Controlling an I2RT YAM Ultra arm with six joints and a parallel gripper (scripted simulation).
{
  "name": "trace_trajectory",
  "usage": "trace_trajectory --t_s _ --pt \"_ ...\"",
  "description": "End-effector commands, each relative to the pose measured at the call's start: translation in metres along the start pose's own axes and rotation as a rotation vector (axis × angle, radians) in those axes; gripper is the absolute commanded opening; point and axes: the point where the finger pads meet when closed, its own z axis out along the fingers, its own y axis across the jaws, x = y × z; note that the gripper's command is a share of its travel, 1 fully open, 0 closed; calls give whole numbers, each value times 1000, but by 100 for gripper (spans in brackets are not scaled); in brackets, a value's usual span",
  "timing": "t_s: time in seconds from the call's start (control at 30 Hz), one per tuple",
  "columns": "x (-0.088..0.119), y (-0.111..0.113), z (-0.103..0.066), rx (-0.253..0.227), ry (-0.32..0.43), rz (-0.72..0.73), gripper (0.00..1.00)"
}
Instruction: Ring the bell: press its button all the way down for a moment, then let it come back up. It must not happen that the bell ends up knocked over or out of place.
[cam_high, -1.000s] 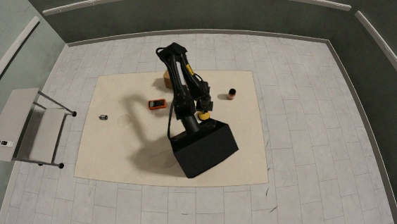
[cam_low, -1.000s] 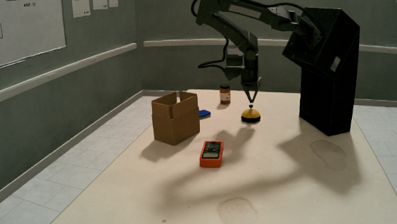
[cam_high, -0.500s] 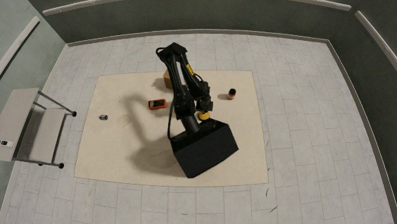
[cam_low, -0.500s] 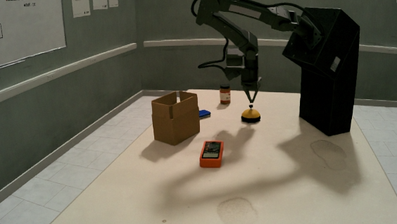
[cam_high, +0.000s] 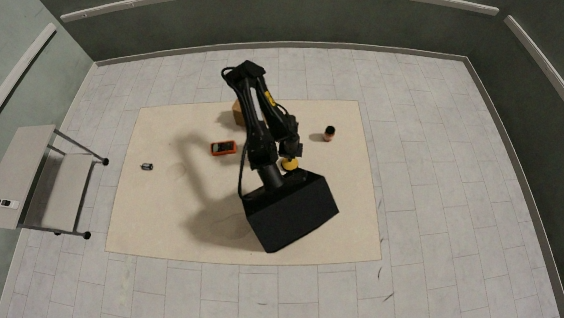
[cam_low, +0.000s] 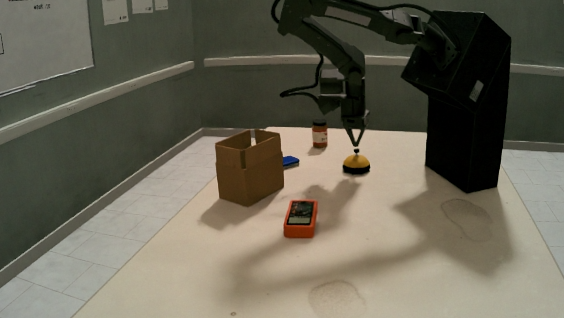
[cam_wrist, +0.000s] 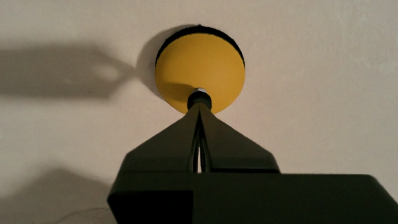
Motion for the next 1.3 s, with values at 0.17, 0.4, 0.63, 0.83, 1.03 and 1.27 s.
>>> trace_trajectory --t_s 0.17,0.4,0.63,0.83,1.03,1.27 --pt "-9 0 -2 8 -22 -8 0" --pt "-9 0 -2 8 -22 -8 0" --pt "-9 0 -2 8 -22 -8 0" --pt "-9 0 -2 8 -22 -8 0" --pt "-9 0 -2 9 -22 -8 0" --pt "4 -1 -5 12 -7 3 0"
